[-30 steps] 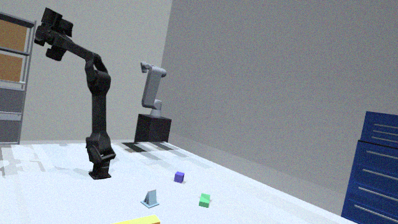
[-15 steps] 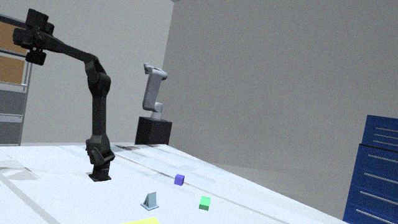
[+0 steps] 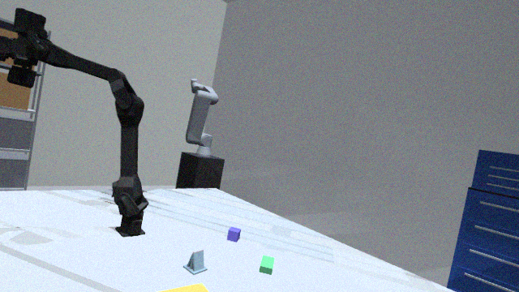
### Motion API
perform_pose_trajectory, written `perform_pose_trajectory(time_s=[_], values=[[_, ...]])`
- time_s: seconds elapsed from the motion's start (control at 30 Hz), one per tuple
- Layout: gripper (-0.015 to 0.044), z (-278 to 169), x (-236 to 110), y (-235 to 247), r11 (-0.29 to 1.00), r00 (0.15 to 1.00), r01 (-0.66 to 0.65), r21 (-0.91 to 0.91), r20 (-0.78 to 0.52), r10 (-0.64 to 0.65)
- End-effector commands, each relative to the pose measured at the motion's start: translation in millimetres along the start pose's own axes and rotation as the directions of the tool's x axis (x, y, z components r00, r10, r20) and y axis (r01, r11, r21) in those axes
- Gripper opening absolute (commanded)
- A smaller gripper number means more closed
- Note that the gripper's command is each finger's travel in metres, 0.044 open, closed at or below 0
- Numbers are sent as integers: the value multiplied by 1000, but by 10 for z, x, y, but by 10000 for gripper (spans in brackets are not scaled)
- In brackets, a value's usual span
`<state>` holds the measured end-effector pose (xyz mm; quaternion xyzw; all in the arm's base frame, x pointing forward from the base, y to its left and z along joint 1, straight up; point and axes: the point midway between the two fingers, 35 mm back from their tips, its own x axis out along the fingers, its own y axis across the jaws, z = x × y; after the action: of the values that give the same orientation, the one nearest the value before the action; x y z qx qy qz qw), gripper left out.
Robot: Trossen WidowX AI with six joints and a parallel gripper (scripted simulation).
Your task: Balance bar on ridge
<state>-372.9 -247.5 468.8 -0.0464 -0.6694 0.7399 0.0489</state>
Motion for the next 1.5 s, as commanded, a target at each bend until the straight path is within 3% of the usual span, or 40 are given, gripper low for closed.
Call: perform_pose_trajectory(time_s=[0.0, 0.67, 1.47], values=[[315, 286, -193, 188, 998, 994, -40, -52, 98, 45], [315, 1233, -1382, 787, 956, 853, -94, -277, 472, 221], [315, 1653, -3153, 1511, 855, 511, 15, -519, 739, 440]])
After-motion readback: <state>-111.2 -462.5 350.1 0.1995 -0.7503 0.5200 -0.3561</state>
